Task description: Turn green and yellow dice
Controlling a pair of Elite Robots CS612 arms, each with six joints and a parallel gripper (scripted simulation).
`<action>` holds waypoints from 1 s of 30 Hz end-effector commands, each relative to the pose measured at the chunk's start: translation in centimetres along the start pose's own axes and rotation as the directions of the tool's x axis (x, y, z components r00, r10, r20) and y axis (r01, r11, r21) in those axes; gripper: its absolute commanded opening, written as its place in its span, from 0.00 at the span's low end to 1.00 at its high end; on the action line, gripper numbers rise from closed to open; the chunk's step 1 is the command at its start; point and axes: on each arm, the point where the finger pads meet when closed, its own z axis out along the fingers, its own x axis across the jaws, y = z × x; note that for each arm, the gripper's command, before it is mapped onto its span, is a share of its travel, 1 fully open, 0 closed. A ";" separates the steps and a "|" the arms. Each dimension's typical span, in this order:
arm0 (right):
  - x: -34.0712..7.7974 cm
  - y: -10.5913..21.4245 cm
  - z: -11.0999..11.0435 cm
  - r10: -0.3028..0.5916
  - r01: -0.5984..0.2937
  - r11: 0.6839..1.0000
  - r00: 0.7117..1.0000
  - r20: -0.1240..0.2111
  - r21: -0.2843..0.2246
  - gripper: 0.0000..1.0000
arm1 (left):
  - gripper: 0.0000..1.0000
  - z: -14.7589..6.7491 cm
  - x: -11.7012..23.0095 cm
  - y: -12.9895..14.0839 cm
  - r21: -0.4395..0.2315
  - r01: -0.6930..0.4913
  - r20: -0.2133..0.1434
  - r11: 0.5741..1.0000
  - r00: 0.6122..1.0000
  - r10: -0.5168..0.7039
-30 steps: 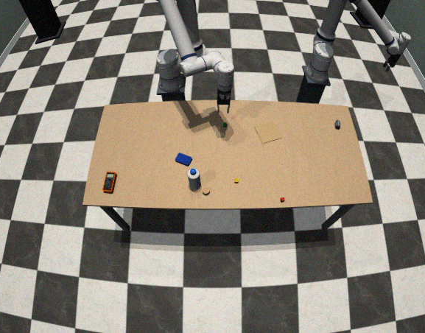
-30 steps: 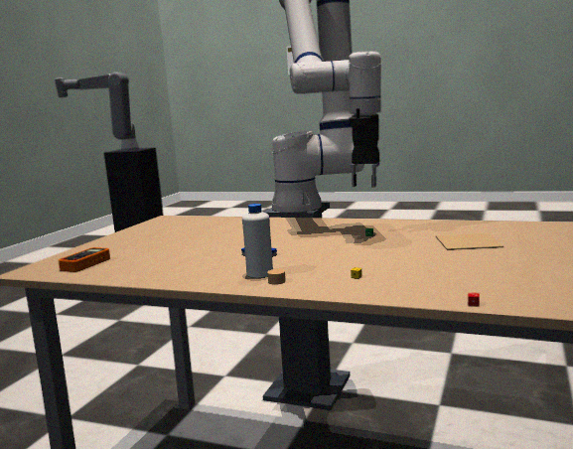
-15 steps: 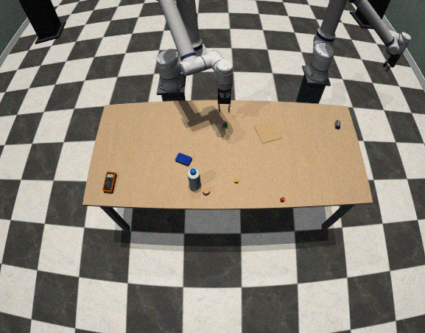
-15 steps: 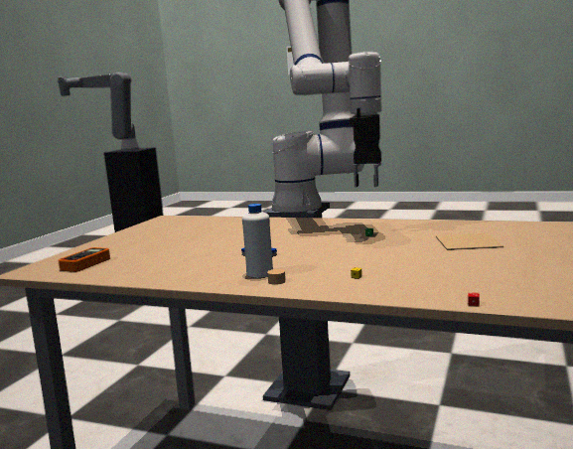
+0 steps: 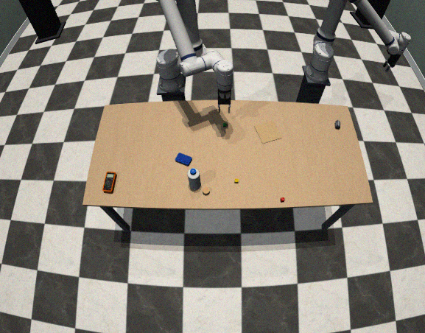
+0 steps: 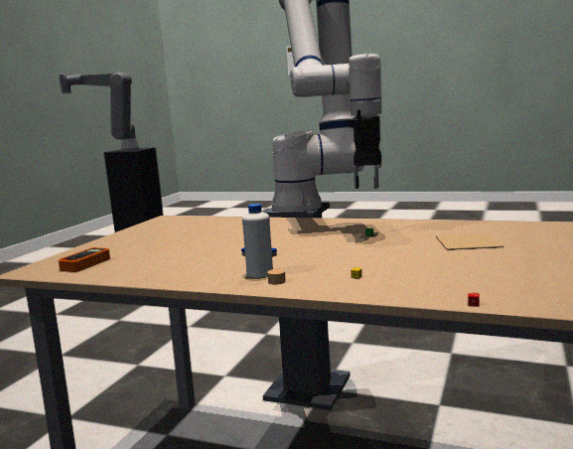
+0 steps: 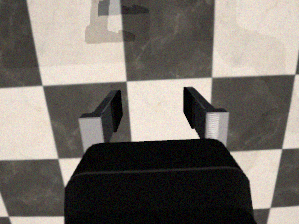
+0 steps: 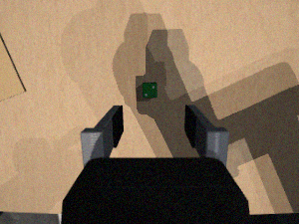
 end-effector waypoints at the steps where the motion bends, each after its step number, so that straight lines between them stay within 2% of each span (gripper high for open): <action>1: -0.1 -0.1 1.5 0.000 0.000 1.000 1.000 0.000 0.002 1.00 | 1.00 -0.1 0.0 0.1 -0.001 0.000 0.000 1.000 1.000 0.000; 11: -0.1 -0.3 9.0 0.000 0.000 1.000 1.000 0.000 0.002 1.00 | 1.00 -0.1 0.0 0.1 -0.001 0.000 0.000 1.000 1.000 0.000; 13: -0.1 -0.3 9.0 0.000 0.000 1.000 1.000 0.000 0.002 1.00 | 1.00 -0.1 0.0 0.1 -0.001 0.000 0.000 1.000 1.000 0.000; 18: -0.2 -0.3 10.6 0.000 0.000 1.000 1.000 0.000 0.002 1.00 | 1.00 -0.1 0.0 0.1 -0.001 0.000 0.000 1.000 1.000 0.000; 30: -0.2 -0.3 10.7 0.000 0.000 1.000 1.000 0.000 0.002 1.00 | 1.00 -0.1 0.0 0.1 -0.001 0.000 0.000 1.000 1.000 0.000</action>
